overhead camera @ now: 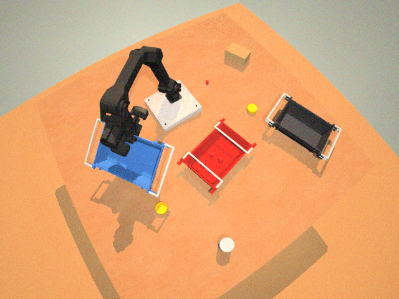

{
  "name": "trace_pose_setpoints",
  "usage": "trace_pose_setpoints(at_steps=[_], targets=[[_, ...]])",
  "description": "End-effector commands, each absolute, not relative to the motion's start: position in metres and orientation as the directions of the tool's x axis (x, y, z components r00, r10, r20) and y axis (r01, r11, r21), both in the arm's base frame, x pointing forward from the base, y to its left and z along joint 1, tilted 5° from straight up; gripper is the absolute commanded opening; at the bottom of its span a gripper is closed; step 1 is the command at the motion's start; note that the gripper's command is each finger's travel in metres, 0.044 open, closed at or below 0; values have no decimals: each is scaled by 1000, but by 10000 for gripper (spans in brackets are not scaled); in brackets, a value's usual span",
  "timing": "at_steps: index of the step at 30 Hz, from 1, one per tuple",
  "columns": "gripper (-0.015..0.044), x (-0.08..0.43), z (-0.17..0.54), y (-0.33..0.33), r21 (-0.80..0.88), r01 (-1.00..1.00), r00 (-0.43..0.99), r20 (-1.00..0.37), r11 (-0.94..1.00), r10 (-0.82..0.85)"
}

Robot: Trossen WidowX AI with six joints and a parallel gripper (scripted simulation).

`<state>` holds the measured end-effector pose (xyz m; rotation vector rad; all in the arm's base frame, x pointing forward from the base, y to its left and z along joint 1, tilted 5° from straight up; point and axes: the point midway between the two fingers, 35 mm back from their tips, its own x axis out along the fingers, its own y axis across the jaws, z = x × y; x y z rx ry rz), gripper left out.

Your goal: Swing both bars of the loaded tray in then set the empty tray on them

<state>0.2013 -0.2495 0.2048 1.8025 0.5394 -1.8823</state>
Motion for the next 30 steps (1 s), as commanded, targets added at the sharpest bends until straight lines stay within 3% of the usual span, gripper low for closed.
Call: trace_pose_setpoints(at_steps=[1,30], targets=[[0,214,211,-242,66,636,-3,-996,-769,-87],[0,287,203,-157,33,909,3,-997,-415,-75]])
